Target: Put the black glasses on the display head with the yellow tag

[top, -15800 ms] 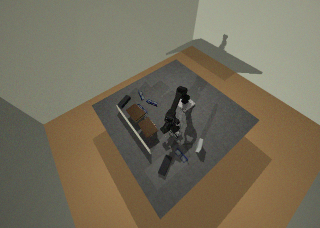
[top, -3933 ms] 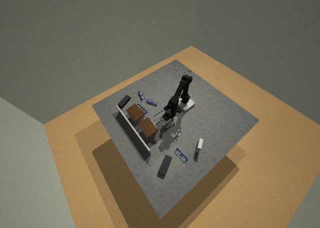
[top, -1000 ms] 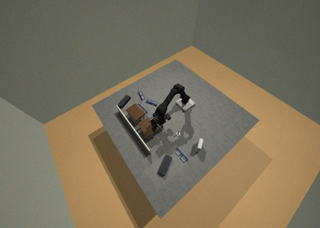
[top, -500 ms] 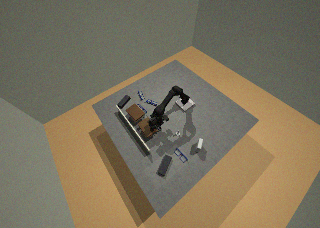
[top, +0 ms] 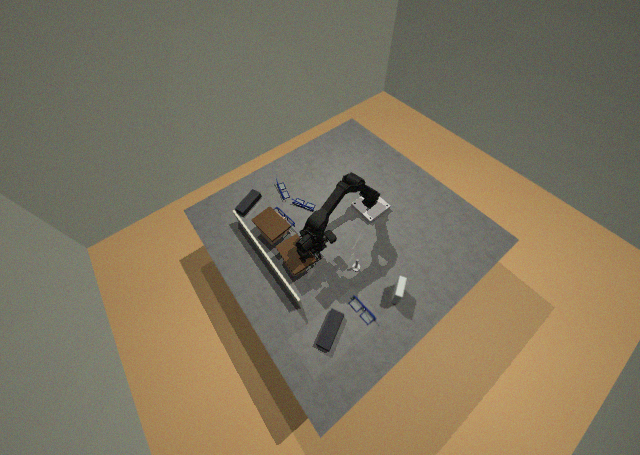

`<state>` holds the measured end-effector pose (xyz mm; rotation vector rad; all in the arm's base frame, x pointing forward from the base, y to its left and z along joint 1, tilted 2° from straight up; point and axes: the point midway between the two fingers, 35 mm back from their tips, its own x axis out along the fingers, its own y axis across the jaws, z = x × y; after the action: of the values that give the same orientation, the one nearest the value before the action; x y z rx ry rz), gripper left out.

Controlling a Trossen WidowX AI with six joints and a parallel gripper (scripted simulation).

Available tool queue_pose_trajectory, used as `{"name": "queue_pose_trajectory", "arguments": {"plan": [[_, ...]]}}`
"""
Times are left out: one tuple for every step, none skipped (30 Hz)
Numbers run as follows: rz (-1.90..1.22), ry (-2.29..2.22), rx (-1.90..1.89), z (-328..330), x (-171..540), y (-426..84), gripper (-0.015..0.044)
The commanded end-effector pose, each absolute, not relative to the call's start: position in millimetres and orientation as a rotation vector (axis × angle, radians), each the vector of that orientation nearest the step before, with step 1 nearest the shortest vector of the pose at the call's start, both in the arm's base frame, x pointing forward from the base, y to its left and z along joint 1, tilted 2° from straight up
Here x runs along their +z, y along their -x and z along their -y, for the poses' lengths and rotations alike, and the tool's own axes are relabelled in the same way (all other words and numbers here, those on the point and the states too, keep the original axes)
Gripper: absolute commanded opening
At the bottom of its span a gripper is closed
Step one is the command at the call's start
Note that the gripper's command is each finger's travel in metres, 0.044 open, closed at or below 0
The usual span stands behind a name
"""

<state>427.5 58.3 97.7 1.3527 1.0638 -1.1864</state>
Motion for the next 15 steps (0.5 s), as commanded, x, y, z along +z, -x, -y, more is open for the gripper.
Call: {"name": "queue_pose_trajectory", "arguments": {"plan": [[-1.069,-1.353,-1.186,-57.9,95.9,-427.5,0.0000],[-1.069,-1.353,-1.186,-57.9,95.8,-427.5,0.0000],[-1.069,-1.353,-1.186,-57.9,95.8,-427.5,0.0000],[-1.069,-1.353,-1.186,-57.9,95.7,-427.5,0.0000],[-1.069,-1.353,-1.186,-57.9,95.7,-427.5,0.0000],[-1.069,-1.353,-1.186,-57.9,95.7,-427.5,0.0000],[-1.069,-1.353,-1.186,-57.9,95.7,-427.4,0.0000],[-1.069,-1.353,-1.186,-57.9,95.6,-427.4,0.0000],[-1.069,-1.353,-1.186,-57.9,95.3,-427.5,0.0000],[-1.069,-1.353,-1.186,-57.9,95.0,-427.5,0.0000],[-1.069,-1.353,-1.186,-57.9,94.5,-427.5,0.0000],[-1.069,-1.353,-1.186,-57.9,94.0,-427.5,0.0000],[-1.069,-1.353,-1.186,-57.9,93.4,-427.6,0.0000],[-1.069,-1.353,-1.186,-57.9,92.6,-427.7,0.0000],[-1.069,-1.353,-1.186,-57.9,92.0,-427.7,0.0000]]}}
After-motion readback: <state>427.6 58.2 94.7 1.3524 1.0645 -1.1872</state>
